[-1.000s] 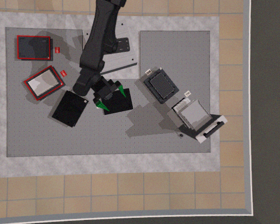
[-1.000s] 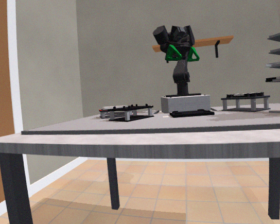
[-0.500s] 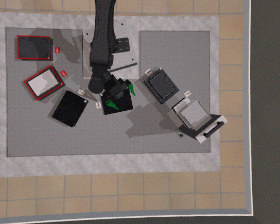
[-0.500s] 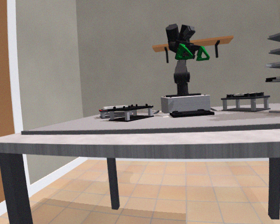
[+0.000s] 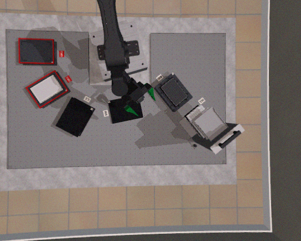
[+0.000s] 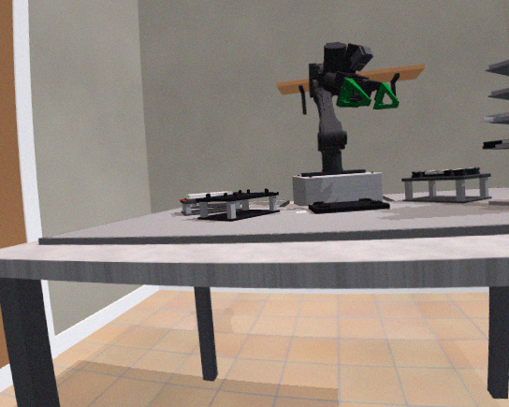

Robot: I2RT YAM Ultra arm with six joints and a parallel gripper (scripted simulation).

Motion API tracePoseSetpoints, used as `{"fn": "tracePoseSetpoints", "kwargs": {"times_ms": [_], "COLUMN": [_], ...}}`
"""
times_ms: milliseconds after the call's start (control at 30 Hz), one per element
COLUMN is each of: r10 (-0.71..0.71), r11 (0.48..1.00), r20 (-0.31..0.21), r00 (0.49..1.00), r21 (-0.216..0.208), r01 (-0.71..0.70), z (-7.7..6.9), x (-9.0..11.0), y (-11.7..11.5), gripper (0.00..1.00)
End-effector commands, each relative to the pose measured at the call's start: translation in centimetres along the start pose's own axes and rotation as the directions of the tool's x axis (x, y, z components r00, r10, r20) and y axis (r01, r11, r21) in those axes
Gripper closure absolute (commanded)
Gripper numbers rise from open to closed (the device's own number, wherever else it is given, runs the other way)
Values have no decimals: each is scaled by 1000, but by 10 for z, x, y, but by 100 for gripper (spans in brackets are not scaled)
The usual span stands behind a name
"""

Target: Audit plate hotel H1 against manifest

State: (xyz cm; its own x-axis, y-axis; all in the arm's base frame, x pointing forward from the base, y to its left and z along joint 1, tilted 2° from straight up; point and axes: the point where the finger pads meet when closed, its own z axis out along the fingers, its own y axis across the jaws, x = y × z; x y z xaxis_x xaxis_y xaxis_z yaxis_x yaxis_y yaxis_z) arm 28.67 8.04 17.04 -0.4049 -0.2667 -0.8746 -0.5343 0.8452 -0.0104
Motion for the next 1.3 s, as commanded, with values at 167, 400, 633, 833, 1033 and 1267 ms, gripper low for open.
{"fn": "tracePoseSetpoints", "kwargs": {"times_ms": [167, 400, 633, 833, 1033, 1267], "r10": [9, 10, 11, 13, 14, 15], "r11": [999, 999, 999, 999, 999, 999], "r20": [32, 32, 33, 33, 33, 33], "r00": [999, 999, 999, 999, 999, 999], "r21": [38, 38, 37, 37, 36, 36], "r01": [-10, -11, -13, -14, -15, -16], "z": [3, 7, 12, 15, 15, 16], "x": [-15, -17, -20, -21, -21, -21], "y": [17, 34, 57, 76, 90, 113], "gripper": [0, 0, 0, 0, 0, 0]}}
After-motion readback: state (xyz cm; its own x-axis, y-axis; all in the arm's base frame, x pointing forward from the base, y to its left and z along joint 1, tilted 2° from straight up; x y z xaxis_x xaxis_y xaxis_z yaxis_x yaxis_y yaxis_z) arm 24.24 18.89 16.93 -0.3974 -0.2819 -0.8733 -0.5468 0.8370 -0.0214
